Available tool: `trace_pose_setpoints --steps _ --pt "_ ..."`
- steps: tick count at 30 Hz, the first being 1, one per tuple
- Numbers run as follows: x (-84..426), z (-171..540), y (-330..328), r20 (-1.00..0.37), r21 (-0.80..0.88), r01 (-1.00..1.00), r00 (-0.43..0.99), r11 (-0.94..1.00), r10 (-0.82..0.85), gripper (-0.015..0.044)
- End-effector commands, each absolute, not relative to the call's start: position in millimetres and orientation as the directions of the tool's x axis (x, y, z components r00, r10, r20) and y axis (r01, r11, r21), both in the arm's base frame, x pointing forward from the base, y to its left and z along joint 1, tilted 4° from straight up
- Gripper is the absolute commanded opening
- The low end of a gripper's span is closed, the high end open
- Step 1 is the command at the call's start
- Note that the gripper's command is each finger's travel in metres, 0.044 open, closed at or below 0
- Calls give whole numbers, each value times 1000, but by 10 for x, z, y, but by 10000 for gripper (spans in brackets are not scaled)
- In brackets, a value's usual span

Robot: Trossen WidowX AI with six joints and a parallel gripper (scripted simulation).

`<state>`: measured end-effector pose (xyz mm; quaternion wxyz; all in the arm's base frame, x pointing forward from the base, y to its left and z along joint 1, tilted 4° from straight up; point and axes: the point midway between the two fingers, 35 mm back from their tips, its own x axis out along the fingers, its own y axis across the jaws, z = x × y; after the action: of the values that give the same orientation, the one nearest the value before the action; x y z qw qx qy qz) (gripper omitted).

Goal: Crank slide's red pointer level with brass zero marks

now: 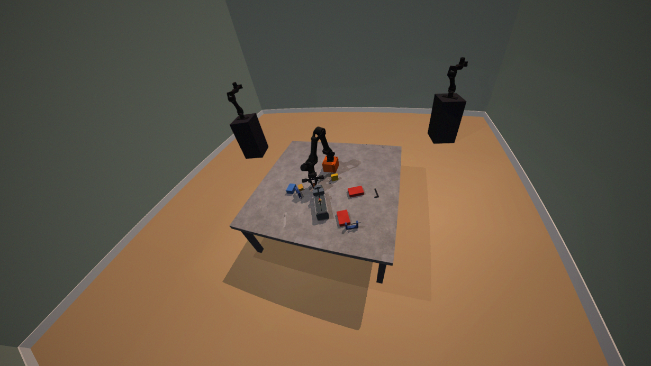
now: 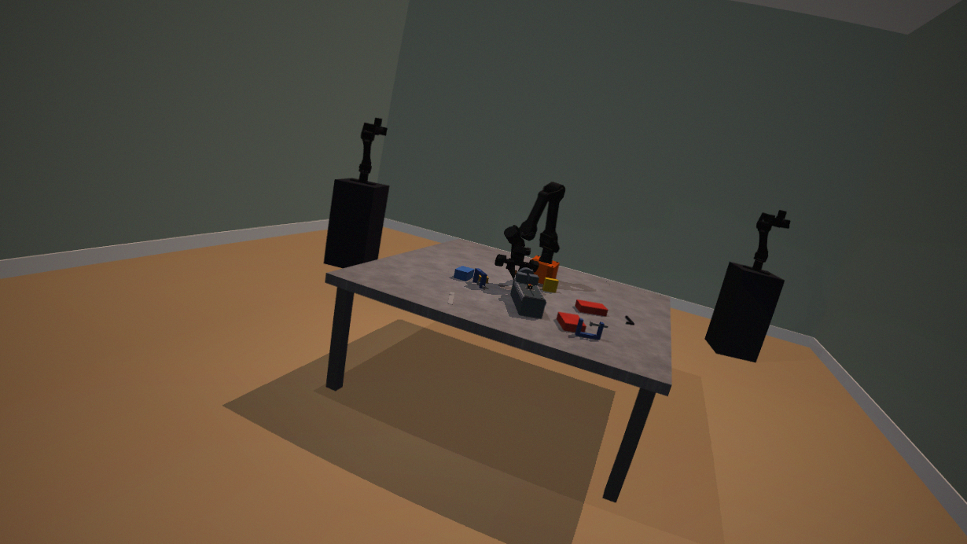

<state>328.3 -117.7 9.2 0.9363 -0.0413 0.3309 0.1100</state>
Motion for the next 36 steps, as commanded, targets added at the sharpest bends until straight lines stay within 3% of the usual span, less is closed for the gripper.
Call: trace_pose_setpoints --steps 1,36 --pt "3288 6 -1152 -637 -4 -228 751 974 174 0" --pt "3242 -158 -912 -637 -1 -228 751 974 176 0"
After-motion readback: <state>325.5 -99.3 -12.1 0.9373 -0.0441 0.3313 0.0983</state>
